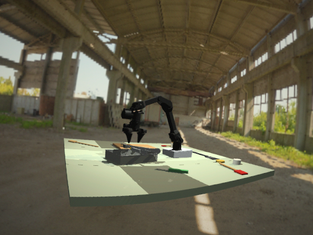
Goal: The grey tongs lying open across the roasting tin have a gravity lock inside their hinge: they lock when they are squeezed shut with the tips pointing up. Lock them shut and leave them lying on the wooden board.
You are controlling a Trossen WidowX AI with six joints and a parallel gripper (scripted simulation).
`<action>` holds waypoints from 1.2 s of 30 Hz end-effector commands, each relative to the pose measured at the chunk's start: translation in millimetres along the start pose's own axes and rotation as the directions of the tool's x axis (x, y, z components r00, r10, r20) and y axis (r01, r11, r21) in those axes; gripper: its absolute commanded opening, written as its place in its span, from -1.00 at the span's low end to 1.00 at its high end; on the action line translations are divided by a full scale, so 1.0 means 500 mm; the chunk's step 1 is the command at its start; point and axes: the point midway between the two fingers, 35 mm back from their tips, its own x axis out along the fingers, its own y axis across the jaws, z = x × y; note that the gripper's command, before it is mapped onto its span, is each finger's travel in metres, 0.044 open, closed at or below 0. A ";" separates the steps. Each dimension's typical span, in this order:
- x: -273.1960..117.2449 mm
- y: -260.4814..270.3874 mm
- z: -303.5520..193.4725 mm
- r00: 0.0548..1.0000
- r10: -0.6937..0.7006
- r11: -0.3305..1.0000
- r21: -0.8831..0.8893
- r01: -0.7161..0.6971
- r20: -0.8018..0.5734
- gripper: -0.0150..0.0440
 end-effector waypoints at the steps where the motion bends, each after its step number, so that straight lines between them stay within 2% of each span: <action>1: 0.023 -0.004 -0.003 1.000 -0.017 1.000 -0.001 0.017 -0.009 1.00; 36: 0.139 -0.011 -0.005 1.000 -0.017 1.000 -0.001 0.017 -0.009 1.00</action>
